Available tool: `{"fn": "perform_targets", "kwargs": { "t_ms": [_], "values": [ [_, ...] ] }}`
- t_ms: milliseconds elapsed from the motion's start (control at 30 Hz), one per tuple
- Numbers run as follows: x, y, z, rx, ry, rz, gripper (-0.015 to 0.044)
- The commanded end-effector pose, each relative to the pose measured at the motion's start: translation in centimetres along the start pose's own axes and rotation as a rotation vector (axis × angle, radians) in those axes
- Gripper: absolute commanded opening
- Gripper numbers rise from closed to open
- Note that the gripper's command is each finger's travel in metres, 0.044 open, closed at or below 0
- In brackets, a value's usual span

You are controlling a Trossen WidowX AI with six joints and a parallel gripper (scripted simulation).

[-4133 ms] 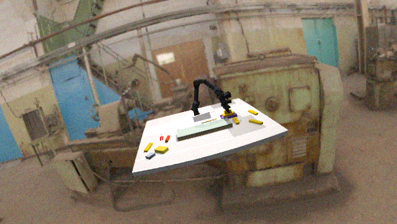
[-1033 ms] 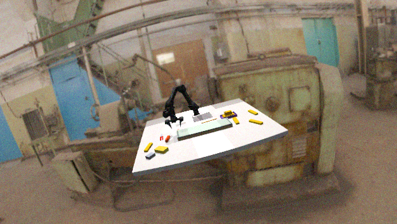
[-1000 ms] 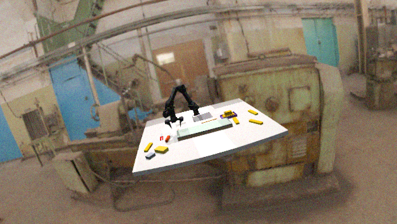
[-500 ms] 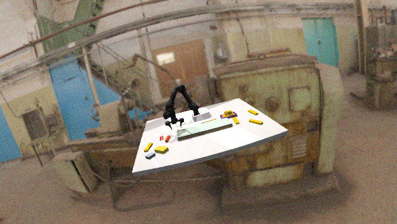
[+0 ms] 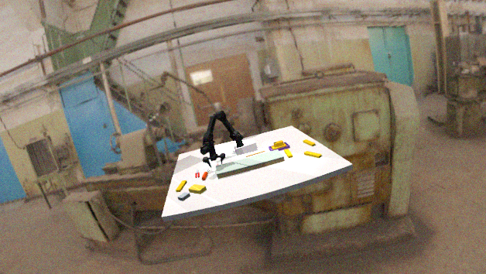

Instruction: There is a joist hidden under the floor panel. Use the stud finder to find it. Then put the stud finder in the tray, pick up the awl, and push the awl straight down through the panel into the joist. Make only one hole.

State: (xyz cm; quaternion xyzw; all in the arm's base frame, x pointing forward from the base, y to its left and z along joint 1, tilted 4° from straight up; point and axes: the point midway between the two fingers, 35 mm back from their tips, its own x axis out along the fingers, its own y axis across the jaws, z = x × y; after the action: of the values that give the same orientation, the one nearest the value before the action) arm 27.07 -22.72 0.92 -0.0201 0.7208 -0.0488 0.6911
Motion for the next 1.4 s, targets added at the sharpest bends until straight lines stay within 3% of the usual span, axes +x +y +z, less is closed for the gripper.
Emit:
{"fn": "perform_targets", "kwargs": {
  "t_ms": [0, 233, 733, 1033, 1367],
  "values": [
    [1.0, 0.2, -0.2, -0.003, 0.010, 0.004, 0.0440],
    [1.3, 0.2, -0.2, -0.003, 0.010, 0.004, 0.0440],
    [1.3, 0.2, -0.2, -0.003, 0.010, 0.004, 0.0046],
    [0.6, 0.1, -0.2, -0.003, 0.010, 0.004, 0.0000],
    [-6.2, -0.2, -0.1, -0.003, 0.009, 0.004, 0.0000]
  ]
}}
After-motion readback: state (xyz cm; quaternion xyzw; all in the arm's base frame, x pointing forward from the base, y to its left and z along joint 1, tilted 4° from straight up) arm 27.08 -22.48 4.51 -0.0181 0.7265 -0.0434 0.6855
